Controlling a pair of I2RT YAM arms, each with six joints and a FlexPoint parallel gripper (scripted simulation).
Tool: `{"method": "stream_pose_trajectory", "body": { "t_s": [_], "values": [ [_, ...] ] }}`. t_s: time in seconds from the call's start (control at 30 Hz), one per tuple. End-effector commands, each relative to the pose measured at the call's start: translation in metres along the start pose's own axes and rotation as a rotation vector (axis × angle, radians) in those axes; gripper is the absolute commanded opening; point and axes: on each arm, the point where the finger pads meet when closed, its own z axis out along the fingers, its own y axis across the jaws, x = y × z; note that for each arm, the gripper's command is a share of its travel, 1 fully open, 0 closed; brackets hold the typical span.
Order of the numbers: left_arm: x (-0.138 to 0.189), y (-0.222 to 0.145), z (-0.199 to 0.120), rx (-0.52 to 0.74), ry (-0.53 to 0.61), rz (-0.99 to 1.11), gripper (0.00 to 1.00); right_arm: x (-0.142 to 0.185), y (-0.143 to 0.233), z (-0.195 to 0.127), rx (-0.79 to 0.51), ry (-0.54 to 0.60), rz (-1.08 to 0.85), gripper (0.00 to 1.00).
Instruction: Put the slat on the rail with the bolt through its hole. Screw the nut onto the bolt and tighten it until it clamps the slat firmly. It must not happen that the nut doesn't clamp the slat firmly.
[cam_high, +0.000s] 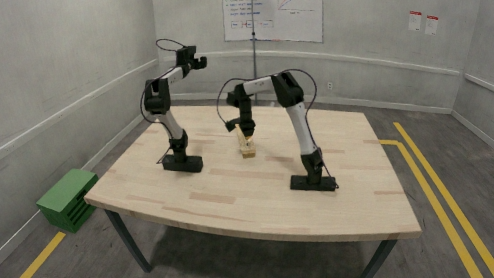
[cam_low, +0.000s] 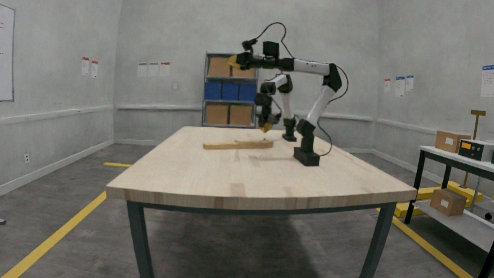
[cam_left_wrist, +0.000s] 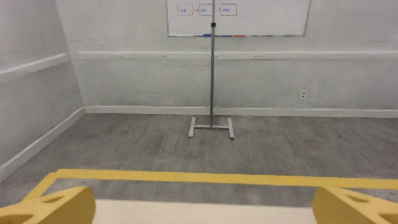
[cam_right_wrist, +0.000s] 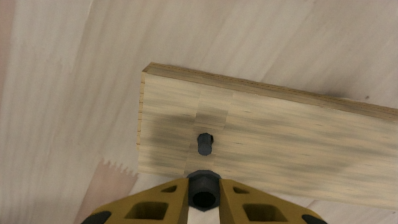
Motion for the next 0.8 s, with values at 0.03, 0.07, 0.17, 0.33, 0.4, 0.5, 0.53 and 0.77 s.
{"method": "stream_pose_trajectory", "body": {
  "t_s": [0.03,0.07,0.17,0.33,0.4,0.5,0.53,0.77],
  "values": [
    [-0.007,-0.002,-0.002,0.01,-0.02,0.001,1.0,0.0,-0.001,0.016,-0.015,0.007,0.011,0.14],
    [-0.007,-0.002,-0.002,0.01,-0.02,0.001,1.0,0.0,-0.001,0.016,-0.015,0.007,0.011,0.14],
    [-0.007,-0.002,-0.002,0.01,-0.02,0.001,1.0,0.0,-0.001,0.019,-0.015,0.007,0.011,0.14],
    [-0.007,-0.002,-0.002,0.01,-0.02,0.001,1.0,0.0,-0.001,0.021,-0.015,0.007,0.011,0.14],
    [-0.007,-0.002,-0.002,0.01,-0.02,0.001,1.0,0.0,-0.001,0.022,-0.015,0.007,0.011,0.14],
    [-0.007,-0.002,-0.002,0.01,-0.02,0.001,1.0,0.0,-0.001,0.024,-0.015,0.007,0.011,0.14],
    [-0.007,-0.002,-0.002,0.01,-0.02,0.001,1.0,0.0,-0.001,0.025,-0.015,0.007,0.011,0.14],
    [-0.007,-0.002,-0.002,0.01,-0.02,0.001,1.0,0.0,-0.001,0.029,-0.015,0.007,0.011,0.14]
  ]
}}
